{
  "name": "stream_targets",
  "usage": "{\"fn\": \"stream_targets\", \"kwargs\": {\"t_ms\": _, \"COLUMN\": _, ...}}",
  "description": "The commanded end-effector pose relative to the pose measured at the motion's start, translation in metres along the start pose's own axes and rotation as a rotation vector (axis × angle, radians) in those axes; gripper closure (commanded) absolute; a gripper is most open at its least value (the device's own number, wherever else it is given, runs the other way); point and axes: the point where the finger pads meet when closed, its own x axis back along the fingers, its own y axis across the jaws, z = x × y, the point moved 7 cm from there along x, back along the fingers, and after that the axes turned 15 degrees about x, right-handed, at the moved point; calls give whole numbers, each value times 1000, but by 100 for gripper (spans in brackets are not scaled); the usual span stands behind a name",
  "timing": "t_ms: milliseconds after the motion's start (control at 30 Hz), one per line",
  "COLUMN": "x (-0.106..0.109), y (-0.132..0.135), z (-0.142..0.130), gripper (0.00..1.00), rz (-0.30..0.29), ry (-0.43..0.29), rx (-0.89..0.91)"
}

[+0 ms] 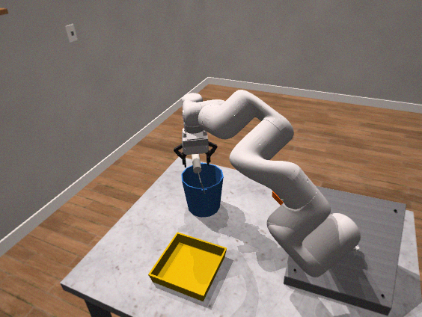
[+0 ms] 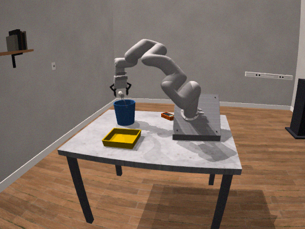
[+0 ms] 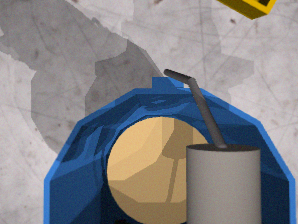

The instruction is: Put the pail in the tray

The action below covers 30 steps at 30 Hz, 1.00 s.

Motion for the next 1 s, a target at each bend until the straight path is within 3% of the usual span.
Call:
{"fn": "stream_targets", "kwargs": {"t_ms": 0, "x": 1, "y": 0, "z": -1, "gripper": 0, "rz": -1, "ry": -6, "rx": 0}}
{"fn": "stream_targets", "kwargs": {"t_ms": 533, "x": 0, "y": 0, "z": -1, "gripper": 0, "rz": -1, "ry": -6, "rx": 0}}
{"fn": "stream_targets", "kwargs": {"t_ms": 567, "x": 0, "y": 0, "z": -1, "gripper": 100, "rz": -1, "ry": -6, "rx": 0}}
{"fn": "stream_targets", "kwargs": {"t_ms": 967, "x": 0, "y": 0, "z": -1, "gripper": 100, "rz": -1, "ry": -6, "rx": 0}}
